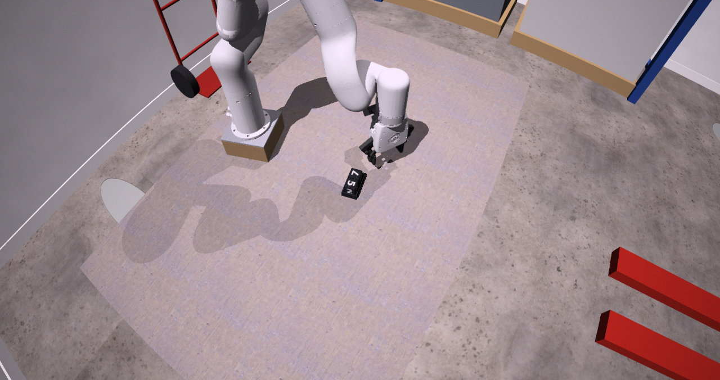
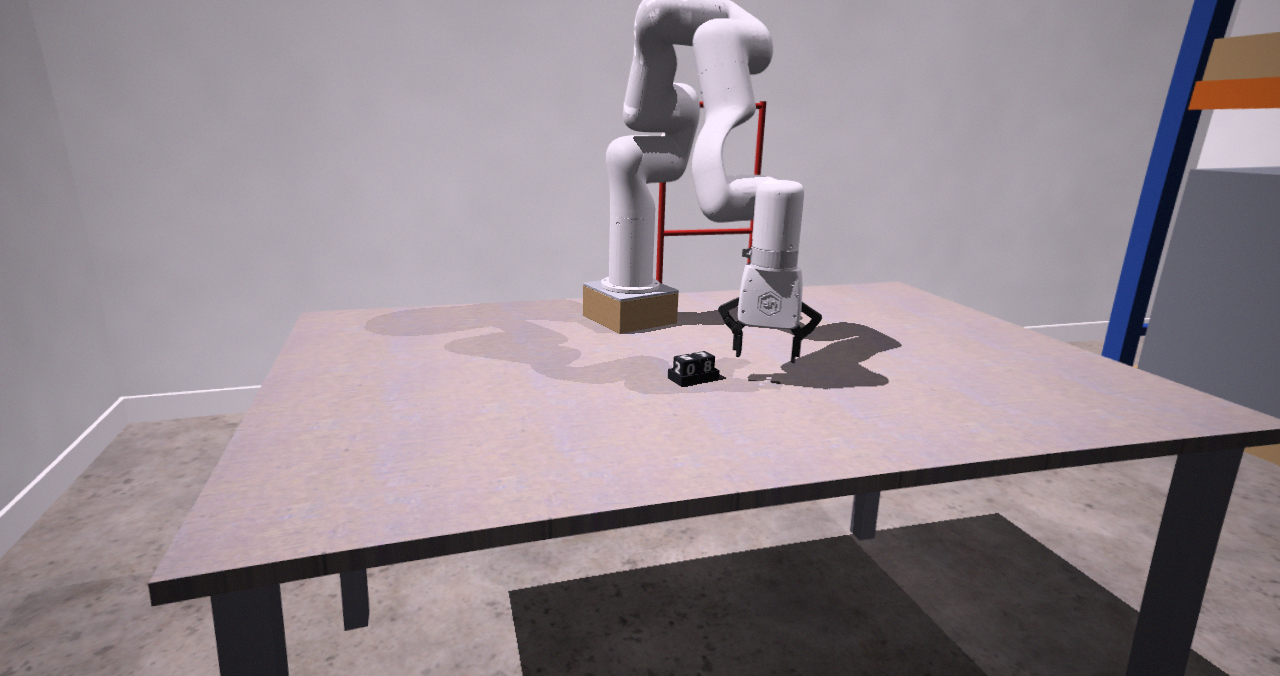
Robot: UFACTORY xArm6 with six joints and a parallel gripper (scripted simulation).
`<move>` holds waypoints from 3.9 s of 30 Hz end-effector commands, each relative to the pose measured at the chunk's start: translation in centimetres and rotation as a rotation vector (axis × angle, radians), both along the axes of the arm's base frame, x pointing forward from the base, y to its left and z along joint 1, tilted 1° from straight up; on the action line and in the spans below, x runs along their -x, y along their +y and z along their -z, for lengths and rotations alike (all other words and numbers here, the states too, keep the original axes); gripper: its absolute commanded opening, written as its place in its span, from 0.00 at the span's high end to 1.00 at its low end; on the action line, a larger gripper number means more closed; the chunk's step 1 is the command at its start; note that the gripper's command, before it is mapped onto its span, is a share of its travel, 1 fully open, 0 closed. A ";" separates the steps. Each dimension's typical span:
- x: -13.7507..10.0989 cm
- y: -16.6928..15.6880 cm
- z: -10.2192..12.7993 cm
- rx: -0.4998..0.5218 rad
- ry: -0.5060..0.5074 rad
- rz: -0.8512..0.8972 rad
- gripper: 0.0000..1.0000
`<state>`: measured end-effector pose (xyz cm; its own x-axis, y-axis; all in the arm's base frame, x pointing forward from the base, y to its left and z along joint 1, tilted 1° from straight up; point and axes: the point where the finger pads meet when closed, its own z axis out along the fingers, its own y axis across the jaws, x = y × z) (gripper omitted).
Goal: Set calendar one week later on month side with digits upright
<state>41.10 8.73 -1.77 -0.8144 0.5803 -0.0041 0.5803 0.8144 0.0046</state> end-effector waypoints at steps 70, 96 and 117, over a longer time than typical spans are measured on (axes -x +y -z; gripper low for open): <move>-0.8 -2.4 -1.5 -0.003 -0.003 0.262 0.00; -1.7 -5.5 -1.5 -0.007 -0.002 0.785 0.00; -2.9 -9.8 -1.5 -0.009 -0.001 1.048 0.00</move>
<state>43.61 -0.30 -0.40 0.0734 0.9973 0.0084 0.9973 -0.0735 0.0061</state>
